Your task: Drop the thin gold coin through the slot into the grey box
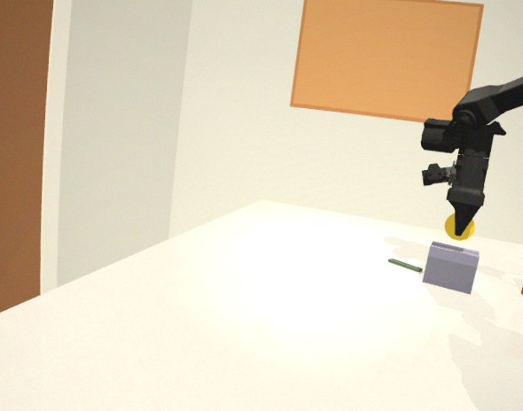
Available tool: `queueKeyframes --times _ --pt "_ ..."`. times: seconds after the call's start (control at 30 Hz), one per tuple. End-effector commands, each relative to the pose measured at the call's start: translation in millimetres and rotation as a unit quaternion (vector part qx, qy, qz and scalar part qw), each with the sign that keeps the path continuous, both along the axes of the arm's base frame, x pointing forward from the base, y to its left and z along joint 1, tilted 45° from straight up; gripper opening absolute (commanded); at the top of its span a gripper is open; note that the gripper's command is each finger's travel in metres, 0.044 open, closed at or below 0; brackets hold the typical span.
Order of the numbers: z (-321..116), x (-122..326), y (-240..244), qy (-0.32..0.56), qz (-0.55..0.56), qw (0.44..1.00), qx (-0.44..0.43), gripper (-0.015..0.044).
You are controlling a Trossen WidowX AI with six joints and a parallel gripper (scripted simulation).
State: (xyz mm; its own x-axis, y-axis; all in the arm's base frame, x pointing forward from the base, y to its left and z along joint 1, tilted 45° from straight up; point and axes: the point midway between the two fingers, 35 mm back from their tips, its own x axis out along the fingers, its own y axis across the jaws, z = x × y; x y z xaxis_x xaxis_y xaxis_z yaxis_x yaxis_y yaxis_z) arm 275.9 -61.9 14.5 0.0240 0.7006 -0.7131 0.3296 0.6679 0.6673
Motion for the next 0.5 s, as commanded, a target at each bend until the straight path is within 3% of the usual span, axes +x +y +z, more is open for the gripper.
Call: queueKeyframes --times 0.0,0.47 --pt "-1.6 -1.4 2.4 0.003 -0.004 1.000 0.002 0.0000" --pt "-6.6 -1.1 8.1 0.002 -0.003 1.000 0.002 0.0000"
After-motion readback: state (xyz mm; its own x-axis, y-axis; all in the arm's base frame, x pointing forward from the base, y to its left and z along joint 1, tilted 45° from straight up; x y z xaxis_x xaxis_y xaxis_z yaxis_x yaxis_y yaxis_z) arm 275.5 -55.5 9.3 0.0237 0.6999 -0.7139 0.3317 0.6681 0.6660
